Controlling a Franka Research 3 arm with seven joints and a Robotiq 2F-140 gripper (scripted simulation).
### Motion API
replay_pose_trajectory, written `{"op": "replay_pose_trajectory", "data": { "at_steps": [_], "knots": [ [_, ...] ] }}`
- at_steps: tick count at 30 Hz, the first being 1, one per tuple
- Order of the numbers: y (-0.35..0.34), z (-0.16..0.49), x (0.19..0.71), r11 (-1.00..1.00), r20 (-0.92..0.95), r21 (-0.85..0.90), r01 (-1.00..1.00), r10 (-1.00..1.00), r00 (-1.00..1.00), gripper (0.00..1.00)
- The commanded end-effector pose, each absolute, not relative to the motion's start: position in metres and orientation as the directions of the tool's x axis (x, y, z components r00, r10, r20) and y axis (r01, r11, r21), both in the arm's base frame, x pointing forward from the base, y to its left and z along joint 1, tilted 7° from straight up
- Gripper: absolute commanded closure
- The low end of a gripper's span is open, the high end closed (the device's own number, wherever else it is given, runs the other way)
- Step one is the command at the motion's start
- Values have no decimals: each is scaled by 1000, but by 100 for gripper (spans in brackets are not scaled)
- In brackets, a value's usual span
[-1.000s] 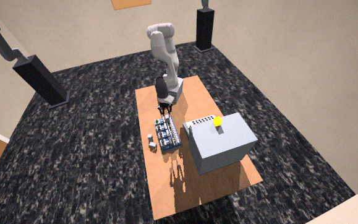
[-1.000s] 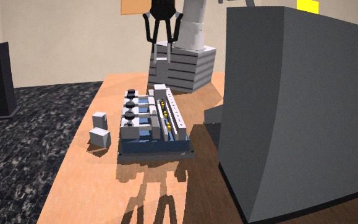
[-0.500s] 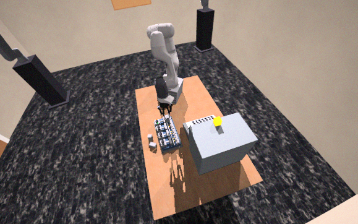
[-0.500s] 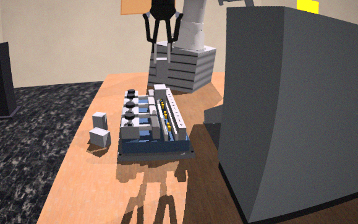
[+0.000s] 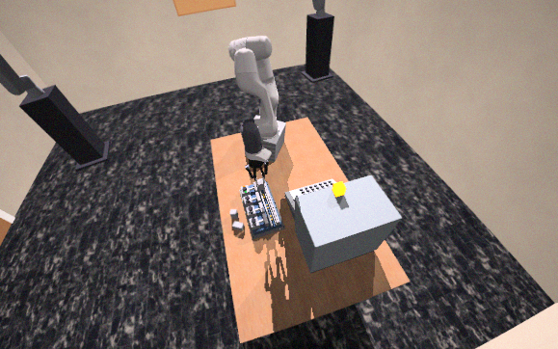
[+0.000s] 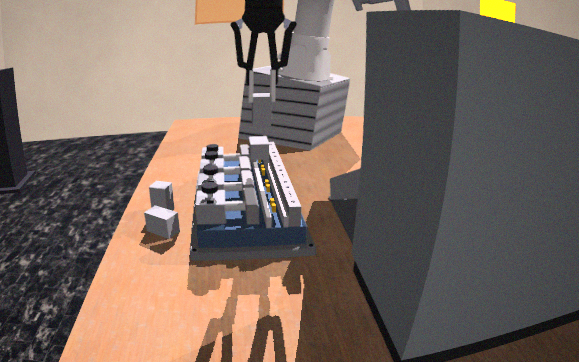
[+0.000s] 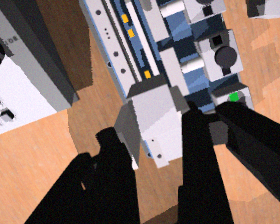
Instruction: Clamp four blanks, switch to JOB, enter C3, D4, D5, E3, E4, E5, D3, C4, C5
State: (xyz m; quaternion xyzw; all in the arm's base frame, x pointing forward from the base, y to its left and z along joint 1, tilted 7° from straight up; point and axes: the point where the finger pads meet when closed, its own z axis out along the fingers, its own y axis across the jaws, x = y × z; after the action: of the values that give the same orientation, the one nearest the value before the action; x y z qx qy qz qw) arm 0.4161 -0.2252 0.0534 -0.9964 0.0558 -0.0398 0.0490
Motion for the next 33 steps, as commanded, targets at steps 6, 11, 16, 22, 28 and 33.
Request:
{"op": "replay_pose_trajectory", "data": {
  "at_steps": [6,11,16,22,28,33],
  "knots": [
    [-227,54,417,-988,74,-101,-113,-121,990,100],
    [-227,53,417,-988,74,-101,-113,-121,990,100],
    [-226,50,417,-989,75,-101,-112,-120,990,100],
    [-226,47,417,-989,75,-101,-112,-119,990,100],
    [-226,41,418,-989,75,-101,-112,-119,990,100],
    [-225,35,418,-989,75,-101,-112,-119,990,100]
  ]
}}
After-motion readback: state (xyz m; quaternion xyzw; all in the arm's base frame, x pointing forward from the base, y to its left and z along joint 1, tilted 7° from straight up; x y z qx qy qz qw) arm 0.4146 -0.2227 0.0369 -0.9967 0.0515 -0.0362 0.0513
